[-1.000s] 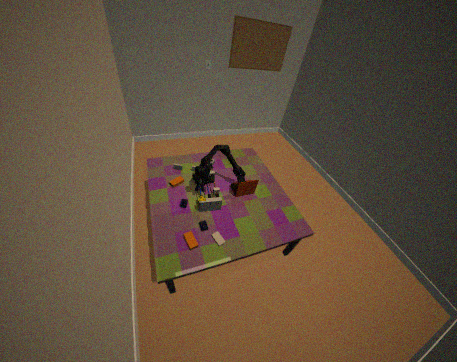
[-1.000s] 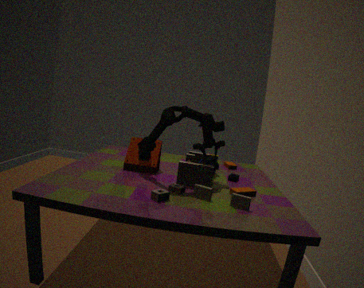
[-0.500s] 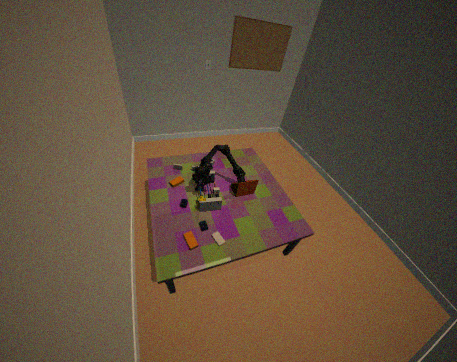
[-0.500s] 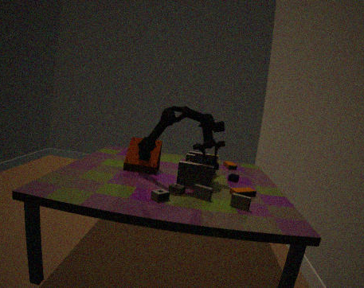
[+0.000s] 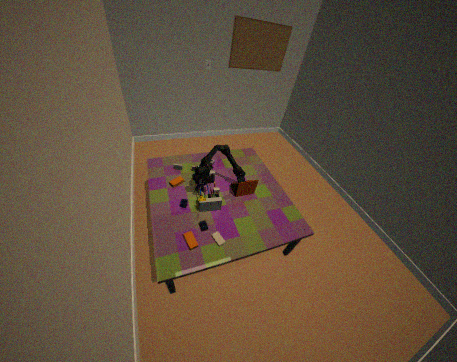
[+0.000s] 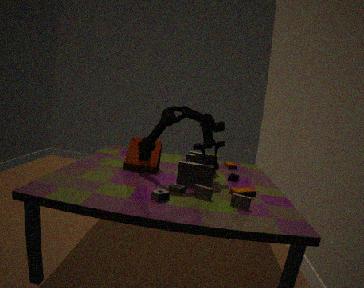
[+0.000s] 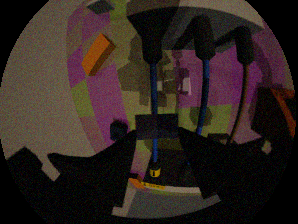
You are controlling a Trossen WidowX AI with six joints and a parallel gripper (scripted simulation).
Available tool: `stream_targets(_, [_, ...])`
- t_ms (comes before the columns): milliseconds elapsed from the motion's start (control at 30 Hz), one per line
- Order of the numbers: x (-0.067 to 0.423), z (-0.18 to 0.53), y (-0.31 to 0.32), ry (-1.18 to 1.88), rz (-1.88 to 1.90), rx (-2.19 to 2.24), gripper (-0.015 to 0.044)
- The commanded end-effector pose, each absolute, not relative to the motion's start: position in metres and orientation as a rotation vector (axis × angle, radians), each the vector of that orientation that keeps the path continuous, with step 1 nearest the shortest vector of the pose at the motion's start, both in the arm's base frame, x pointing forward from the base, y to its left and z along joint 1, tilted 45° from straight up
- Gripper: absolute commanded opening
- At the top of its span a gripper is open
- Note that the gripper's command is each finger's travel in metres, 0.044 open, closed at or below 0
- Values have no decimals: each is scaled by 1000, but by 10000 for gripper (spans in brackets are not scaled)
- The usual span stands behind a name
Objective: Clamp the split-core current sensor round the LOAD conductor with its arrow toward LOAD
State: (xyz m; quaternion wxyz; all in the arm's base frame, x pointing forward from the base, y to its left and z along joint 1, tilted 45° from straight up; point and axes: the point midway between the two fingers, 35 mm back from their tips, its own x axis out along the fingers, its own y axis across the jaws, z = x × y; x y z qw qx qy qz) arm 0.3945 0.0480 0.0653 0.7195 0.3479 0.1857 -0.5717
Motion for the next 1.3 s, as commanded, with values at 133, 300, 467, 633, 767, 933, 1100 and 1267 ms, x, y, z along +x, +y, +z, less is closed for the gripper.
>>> stream_targets(133, [394,66,48,409,-1264,772,0])
stream_targets(300, [394,66,48,409,-1264,772,0])
stream_targets(467, [394,66,48,409,-1264,772,0])
stream_targets(633, [396,66,48,416,-1279,770,0])
stream_targets(767, [399,65,48,433,-1311,765,0])
stream_targets(933, [403,65,48,455,-1356,758,0])
stream_targets(1100, [407,66,47,475,-1403,749,0])
stream_targets(1267, [409,66,46,495,-1451,741,0])
